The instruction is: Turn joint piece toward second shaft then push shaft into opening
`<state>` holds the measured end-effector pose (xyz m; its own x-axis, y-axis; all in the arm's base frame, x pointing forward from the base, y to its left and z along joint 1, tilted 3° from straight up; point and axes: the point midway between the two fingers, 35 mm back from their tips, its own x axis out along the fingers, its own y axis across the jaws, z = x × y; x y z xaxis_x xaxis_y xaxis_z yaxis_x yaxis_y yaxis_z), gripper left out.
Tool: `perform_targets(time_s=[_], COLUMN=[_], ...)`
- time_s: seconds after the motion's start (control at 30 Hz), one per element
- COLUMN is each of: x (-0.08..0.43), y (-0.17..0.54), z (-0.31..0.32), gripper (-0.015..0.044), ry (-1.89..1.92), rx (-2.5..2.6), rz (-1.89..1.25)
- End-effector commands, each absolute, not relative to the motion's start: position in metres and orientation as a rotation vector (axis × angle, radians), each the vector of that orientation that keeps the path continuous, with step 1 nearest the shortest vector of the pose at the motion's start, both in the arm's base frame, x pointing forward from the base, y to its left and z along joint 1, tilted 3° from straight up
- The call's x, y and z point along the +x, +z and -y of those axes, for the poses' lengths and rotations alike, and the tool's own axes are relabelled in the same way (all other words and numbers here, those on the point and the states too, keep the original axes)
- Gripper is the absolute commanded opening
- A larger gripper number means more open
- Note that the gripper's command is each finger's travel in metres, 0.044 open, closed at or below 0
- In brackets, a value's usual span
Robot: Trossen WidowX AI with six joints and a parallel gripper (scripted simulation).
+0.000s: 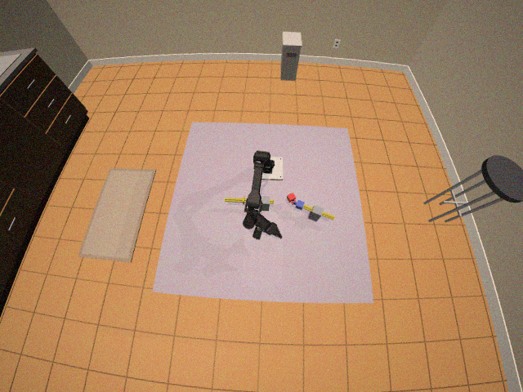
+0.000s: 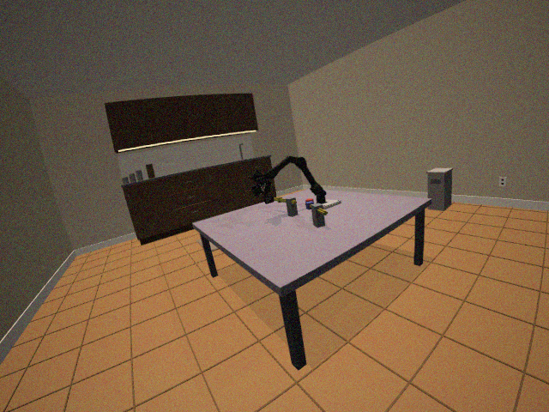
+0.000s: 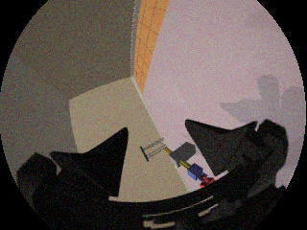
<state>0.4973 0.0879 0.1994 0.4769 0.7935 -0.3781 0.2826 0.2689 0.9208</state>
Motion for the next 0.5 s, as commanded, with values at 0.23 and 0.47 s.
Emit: perform_targets(time_s=[0.23,0.47], x=[0.511,0.507], y=[0.219,0.235], z=[-0.094,-0.097], gripper=[0.0440,0.0440], ry=[0.398,0.347], rx=[1.103,0.891], rz=[-1.094,-1.149])
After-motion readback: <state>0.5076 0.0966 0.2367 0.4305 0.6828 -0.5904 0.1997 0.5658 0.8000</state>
